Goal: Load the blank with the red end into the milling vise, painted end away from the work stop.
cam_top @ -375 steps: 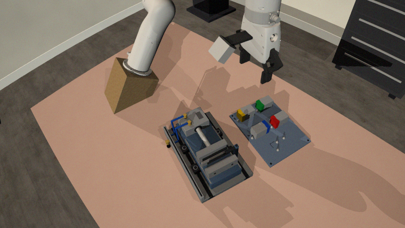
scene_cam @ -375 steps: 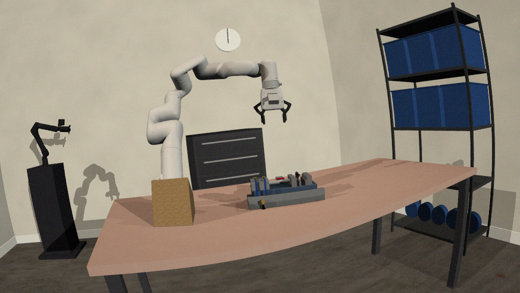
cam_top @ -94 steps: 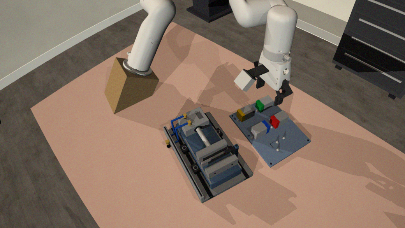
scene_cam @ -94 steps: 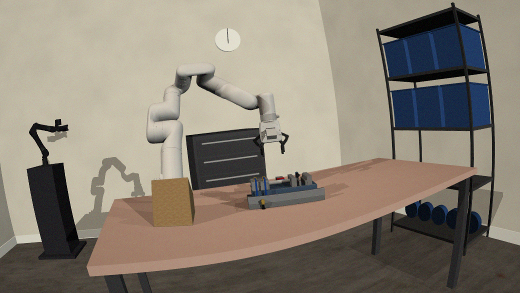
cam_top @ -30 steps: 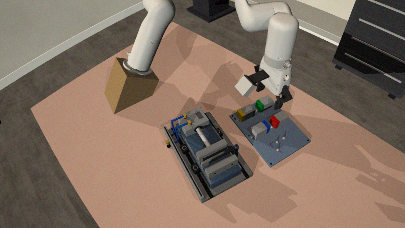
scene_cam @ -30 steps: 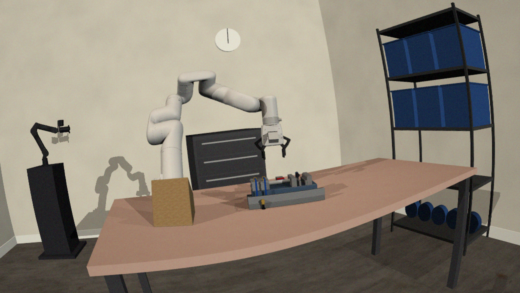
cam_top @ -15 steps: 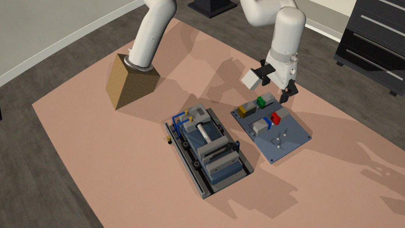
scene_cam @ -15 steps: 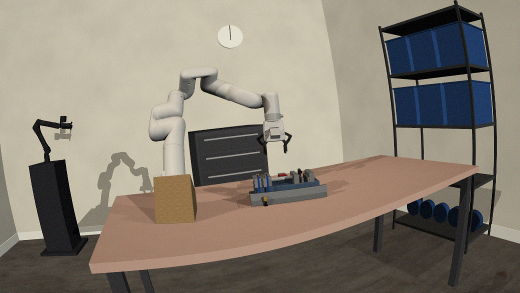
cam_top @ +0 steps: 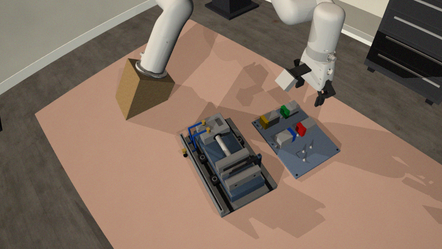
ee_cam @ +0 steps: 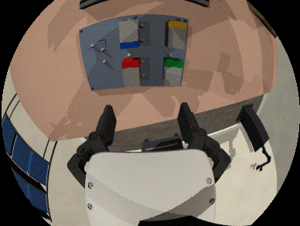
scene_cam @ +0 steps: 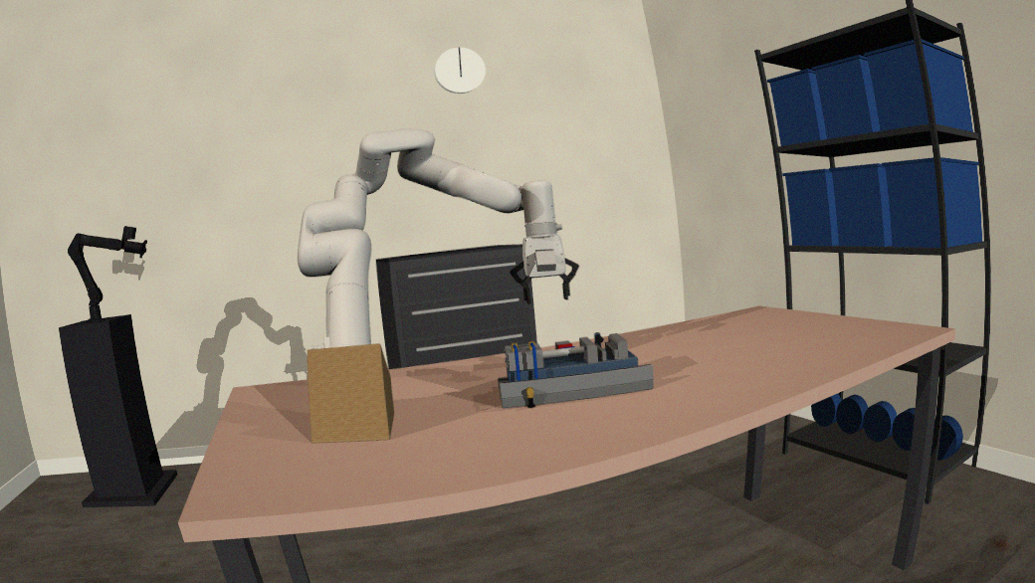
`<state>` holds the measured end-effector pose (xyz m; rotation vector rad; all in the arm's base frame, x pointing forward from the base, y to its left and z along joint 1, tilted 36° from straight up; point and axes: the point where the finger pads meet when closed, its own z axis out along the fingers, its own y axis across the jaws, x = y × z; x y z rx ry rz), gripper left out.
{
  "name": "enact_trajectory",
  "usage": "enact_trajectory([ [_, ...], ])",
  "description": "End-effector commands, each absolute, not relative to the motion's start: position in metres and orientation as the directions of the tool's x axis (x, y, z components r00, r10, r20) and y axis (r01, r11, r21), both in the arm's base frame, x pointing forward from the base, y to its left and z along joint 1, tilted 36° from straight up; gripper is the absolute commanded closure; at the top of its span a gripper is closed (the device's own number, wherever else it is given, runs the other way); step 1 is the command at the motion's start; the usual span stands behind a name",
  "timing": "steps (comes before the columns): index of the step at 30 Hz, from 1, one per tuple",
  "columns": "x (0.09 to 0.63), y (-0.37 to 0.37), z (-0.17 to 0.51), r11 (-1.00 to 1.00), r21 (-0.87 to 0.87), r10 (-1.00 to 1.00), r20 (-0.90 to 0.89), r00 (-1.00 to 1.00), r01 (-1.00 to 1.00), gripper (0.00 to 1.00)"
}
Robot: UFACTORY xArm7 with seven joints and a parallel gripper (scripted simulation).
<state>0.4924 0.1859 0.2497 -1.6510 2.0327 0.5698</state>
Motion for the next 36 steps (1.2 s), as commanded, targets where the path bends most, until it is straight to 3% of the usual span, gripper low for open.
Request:
enact_trajectory([
  [1, 0.4936, 0.1849, 0.2512, 0.197, 0.028, -0.79, -0.588, -0.176, -0.98, 0.0],
  [36, 0.4928, 0.1782, 0.2457, 0.197, 0.028, -0.79, -0.588, -0.176, -0.98, 0.0],
])
